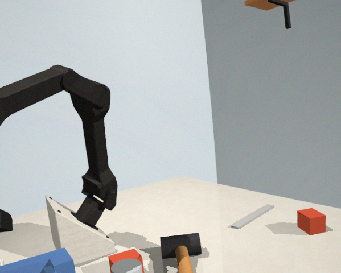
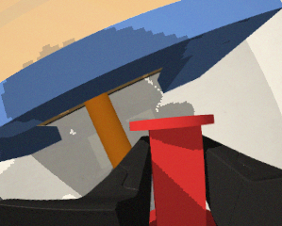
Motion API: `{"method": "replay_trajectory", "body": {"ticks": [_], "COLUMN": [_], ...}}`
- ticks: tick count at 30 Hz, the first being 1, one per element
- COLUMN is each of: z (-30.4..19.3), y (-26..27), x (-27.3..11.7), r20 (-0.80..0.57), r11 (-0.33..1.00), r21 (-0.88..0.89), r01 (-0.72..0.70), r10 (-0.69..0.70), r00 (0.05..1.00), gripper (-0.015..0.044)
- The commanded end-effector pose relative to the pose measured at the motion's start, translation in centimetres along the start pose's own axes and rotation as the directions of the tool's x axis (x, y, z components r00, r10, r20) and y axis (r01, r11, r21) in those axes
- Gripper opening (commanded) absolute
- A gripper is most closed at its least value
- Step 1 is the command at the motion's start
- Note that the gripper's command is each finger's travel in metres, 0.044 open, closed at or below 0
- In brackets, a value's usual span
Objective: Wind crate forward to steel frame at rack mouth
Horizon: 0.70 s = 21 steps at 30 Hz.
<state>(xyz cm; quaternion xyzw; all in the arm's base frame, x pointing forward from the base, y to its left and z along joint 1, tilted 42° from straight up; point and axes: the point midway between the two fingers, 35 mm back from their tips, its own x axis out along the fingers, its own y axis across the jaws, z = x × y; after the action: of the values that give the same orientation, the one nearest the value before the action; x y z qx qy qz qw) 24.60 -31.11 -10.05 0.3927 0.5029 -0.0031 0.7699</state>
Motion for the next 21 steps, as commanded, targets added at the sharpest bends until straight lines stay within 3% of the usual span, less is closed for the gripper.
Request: {"method": "replay_trajectory", "body": {"ticks": [1,21], "z": [-0.4,-1.1], "y": [2.1,4.2], "x": [0.1,-0.2], "r20": [-0.016,-0.017], "r11": [0.999,0.999], "r21": [0.01,0.01], "r01": [-0.036,-0.037], "r10": [0.036,0.037], "r00": [0.999,0.999], "gripper": [0.0,0.0]}}
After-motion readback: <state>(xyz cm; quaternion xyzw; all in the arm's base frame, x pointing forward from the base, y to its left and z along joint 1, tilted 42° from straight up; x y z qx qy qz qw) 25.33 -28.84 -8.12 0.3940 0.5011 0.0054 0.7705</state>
